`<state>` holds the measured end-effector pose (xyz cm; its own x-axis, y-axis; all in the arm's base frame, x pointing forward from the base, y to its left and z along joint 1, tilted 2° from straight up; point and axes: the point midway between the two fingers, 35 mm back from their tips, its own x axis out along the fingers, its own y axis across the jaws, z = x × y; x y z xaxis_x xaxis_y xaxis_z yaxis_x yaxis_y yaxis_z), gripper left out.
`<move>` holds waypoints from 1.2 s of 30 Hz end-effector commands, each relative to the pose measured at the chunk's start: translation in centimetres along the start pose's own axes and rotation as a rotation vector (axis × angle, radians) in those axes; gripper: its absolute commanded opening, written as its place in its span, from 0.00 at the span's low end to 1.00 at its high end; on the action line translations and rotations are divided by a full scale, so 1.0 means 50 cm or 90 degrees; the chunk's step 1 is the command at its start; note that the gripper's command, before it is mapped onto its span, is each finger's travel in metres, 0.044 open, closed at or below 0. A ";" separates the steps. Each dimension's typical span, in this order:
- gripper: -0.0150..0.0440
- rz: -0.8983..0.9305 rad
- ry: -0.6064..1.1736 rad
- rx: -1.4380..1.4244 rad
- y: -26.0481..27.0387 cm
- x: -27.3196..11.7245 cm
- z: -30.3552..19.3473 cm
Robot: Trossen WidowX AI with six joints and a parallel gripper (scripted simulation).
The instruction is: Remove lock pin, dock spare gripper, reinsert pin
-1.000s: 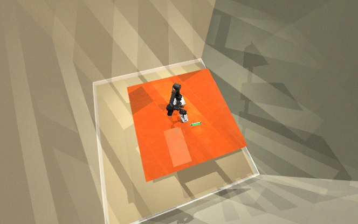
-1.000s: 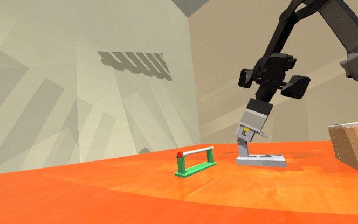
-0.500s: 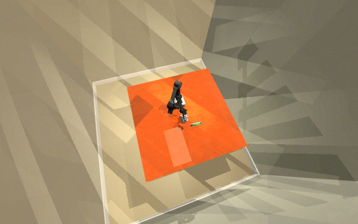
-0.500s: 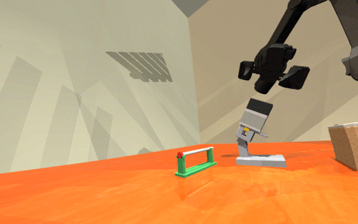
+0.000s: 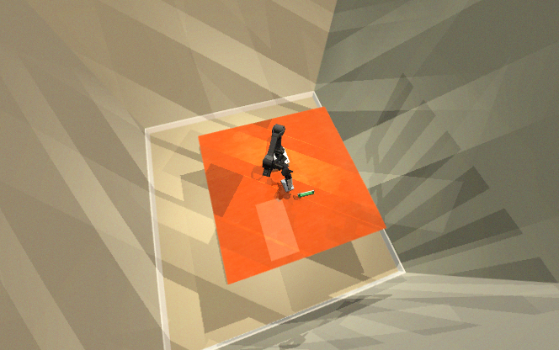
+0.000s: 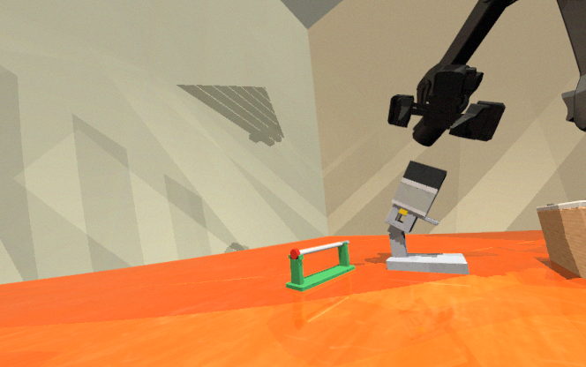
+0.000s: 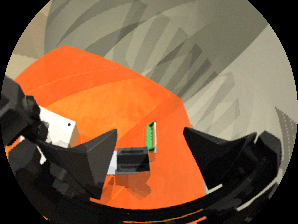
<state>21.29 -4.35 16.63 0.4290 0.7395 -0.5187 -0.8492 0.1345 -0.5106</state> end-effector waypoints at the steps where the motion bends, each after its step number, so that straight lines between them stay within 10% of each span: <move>1: 0.78 0.013 0.012 0.005 0.001 0.054 0.029; 6: 0.56 0.001 0.005 0.005 -0.001 0.132 0.096; 21: 0.56 0.029 0.030 0.010 -0.004 0.156 0.127; 36: 0.56 0.300 0.486 0.201 -0.150 0.274 -0.028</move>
<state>31.15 3.77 13.86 0.0947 0.3284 -0.9398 -0.9880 0.1466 -0.0484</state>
